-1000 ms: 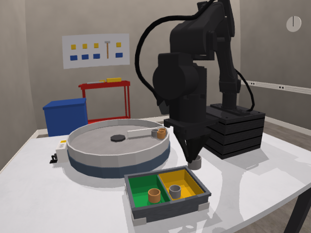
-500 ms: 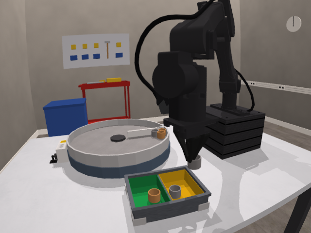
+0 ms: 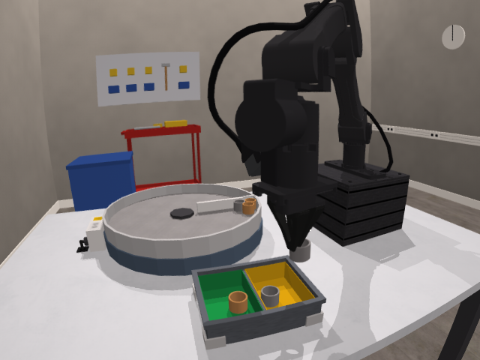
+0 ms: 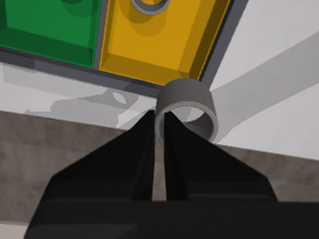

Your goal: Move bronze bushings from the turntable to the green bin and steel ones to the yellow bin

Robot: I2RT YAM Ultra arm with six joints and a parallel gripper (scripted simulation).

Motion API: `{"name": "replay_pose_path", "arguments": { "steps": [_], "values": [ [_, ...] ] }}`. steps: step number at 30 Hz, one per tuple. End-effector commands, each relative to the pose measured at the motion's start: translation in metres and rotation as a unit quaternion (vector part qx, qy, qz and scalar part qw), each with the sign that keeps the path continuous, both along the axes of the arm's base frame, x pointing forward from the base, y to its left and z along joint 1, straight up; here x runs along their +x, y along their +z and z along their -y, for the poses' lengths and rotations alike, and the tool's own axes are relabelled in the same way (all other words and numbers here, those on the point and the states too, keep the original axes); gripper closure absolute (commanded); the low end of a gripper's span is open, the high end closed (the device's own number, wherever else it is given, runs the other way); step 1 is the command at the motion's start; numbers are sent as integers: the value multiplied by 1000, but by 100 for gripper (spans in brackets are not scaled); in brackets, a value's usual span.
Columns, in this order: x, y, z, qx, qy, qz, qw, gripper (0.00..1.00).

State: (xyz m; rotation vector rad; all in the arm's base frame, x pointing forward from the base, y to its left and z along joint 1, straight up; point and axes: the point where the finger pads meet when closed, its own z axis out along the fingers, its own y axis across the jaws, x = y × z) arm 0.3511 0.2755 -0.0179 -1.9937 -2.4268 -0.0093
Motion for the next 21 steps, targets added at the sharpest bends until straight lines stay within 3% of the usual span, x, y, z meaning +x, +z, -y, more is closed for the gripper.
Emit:
{"name": "replay_pose_path", "arguments": {
  "steps": [1,8,10,12,21],
  "values": [
    [9,16,-1,4,-5,17,1000,100],
    [9,14,-1,3,-5,15,1000,100],
    [6,-5,1,-3,-5,8,1000,100],
    [6,-5,1,-3,-5,8,1000,100],
    [1,-54,7,-9,-5,0,1000,100]
  ]
}}
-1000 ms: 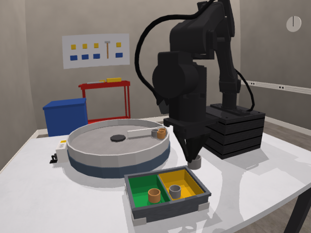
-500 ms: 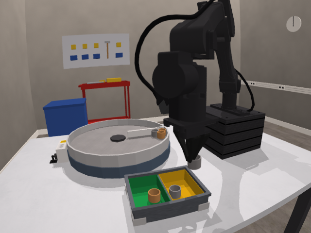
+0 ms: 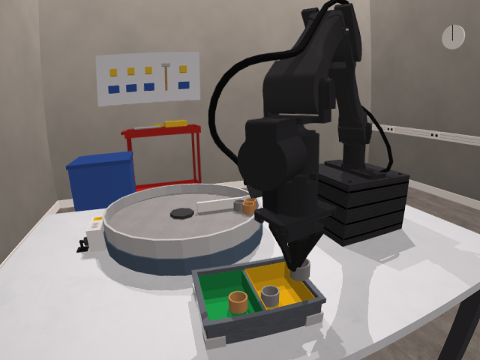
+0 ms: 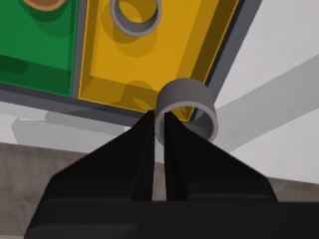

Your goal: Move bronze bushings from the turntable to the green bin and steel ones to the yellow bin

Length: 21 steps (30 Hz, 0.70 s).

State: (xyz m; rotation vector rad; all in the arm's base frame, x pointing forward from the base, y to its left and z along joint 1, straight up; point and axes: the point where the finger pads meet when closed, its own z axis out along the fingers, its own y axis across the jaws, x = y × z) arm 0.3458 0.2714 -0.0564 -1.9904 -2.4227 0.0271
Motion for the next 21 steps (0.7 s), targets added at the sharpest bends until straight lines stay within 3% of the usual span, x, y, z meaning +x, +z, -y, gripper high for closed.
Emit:
{"name": "replay_pose_path", "arguments": {
  "steps": [1,3,4,6,21],
  "values": [
    [10,-17,0,2,-5,15,1000,100],
    [14,-17,-3,6,-5,20,1000,100],
    [18,-3,-6,16,-5,33,999,100],
    [23,0,-10,21,-5,39,999,100],
    [18,1,-6,14,-5,30,999,100]
  ]
}}
